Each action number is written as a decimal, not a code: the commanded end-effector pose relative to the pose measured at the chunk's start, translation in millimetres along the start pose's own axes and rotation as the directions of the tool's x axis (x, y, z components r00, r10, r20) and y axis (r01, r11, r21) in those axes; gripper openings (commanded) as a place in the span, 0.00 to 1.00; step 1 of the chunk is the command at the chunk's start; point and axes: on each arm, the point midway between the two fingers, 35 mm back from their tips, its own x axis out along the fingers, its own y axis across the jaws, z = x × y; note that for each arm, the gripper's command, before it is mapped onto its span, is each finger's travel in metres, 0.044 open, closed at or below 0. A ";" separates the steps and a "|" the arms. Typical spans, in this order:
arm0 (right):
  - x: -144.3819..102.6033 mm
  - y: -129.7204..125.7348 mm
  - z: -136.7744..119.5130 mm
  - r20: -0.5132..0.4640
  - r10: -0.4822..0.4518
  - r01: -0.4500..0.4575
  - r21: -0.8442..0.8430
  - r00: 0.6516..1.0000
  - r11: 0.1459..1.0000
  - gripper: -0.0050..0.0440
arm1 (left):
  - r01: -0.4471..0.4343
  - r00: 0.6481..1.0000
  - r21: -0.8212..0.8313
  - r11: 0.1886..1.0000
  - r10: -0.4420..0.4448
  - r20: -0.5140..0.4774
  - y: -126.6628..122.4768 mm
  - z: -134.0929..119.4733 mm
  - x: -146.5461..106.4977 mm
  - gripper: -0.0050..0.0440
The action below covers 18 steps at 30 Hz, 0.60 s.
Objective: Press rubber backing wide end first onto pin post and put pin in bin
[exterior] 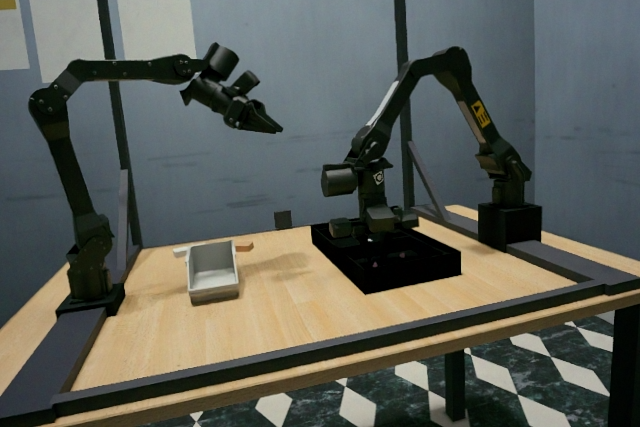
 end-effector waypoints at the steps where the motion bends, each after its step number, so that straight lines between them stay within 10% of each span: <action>1: -6.2 -1.2 7.1 0.020 0.006 -0.006 0.013 1.000 1.000 1.00 | 0.010 1.000 -0.005 1.000 -0.010 -0.002 -1.8 0.7 5.1 0.37; 18: -6.2 -1.2 7.1 0.020 0.006 -0.006 0.013 1.000 1.000 1.00 | 0.032 0.999 -0.002 0.999 -0.032 0.003 -7.4 1.1 2.4 0.18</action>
